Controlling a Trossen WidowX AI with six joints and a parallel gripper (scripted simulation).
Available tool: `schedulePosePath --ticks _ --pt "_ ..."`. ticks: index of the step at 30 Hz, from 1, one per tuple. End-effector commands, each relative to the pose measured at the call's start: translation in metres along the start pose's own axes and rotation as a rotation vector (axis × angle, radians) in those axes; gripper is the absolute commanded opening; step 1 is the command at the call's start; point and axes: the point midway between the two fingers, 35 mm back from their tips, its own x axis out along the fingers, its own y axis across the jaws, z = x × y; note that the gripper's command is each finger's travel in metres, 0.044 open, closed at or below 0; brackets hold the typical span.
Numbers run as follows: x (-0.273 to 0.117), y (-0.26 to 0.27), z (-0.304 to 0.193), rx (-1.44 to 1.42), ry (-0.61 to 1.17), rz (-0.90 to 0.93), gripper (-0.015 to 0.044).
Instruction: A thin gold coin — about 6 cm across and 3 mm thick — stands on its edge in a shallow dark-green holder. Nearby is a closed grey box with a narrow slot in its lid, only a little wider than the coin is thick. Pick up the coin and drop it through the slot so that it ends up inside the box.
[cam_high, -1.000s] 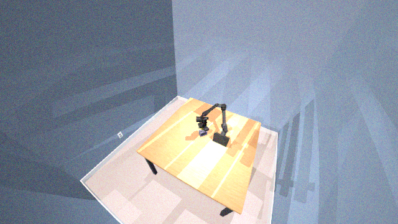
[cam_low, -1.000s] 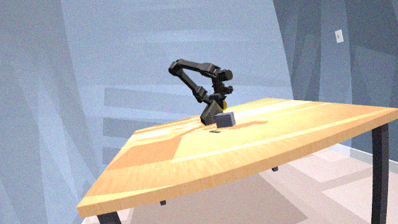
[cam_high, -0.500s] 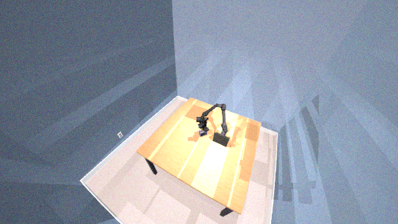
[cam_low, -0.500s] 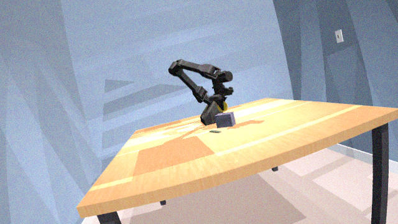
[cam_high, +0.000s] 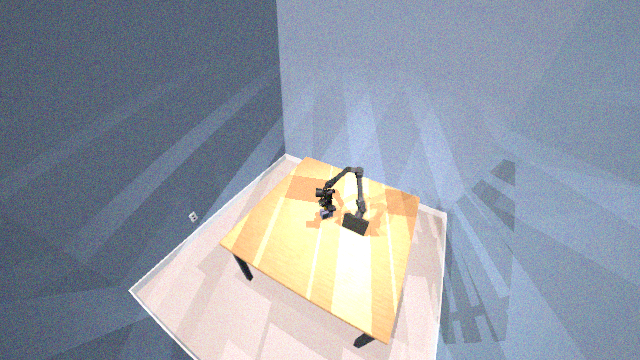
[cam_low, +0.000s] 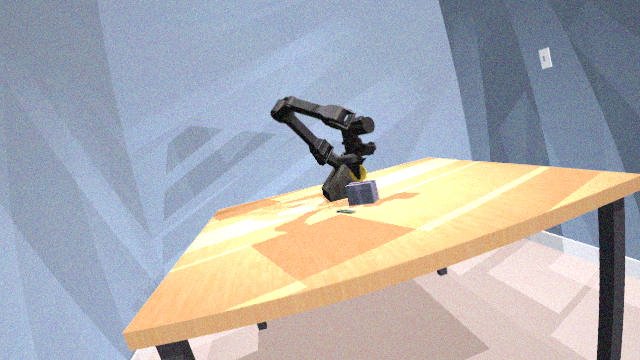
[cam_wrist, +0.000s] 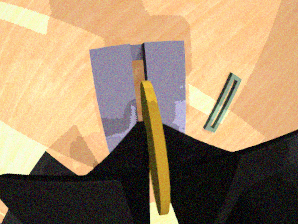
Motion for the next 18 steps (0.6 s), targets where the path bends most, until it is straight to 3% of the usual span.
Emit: schedulePosePath --ticks 1,3,9,18 --pt "0.0025 -0.0001 -0.0002 -0.005 0.001 -0.003 0.0000" --pt "0.0033 -0.0001 -0.0003 -0.006 0.001 -0.003 0.0000" --pt "0.0015 0.0000 0.0000 0.000 0.000 0.000 0.0157" --pt "0.0015 0.0000 0.0000 0.000 0.000 0.000 0.0161"
